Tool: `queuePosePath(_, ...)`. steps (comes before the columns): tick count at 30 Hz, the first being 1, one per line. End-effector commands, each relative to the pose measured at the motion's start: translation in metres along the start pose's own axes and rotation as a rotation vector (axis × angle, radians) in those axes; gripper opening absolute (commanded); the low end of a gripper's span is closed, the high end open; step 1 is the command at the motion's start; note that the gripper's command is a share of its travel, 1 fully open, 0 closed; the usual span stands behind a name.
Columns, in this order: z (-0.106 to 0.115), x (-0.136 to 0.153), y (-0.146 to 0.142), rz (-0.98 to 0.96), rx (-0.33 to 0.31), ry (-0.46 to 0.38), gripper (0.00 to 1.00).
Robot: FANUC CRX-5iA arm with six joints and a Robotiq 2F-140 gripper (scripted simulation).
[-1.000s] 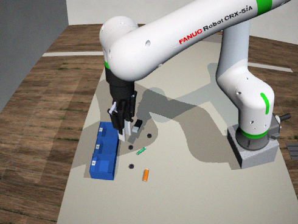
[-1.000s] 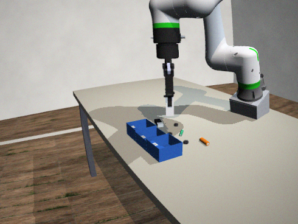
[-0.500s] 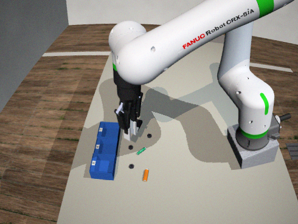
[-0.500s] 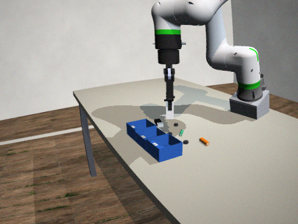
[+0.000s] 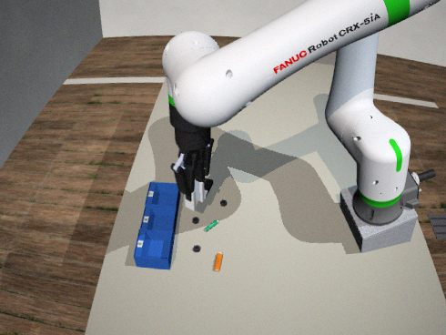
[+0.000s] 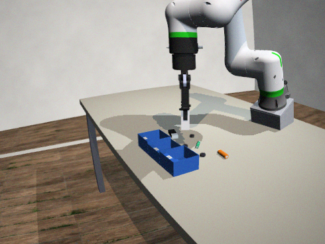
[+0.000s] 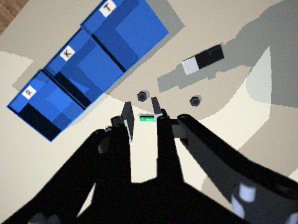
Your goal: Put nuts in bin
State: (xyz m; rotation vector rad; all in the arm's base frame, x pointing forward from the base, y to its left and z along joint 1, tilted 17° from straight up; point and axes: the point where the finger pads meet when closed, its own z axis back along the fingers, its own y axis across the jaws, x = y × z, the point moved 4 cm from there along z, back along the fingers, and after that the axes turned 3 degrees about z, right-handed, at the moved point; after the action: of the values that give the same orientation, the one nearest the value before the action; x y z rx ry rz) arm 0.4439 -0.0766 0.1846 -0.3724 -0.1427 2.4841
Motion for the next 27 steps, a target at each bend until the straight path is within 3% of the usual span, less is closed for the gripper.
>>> queuePosePath(1,0.0,0.0,0.0,0.0,0.0,0.0,0.19)
queuePosePath(7,0.0,0.0,0.0,0.0,0.0,0.0,0.19)
queuePosePath(21,-0.056,0.0,0.0,0.0,0.0,0.0,0.19)
queuePosePath(27,-0.06,0.0,0.0,0.0,0.0,0.0,0.19)
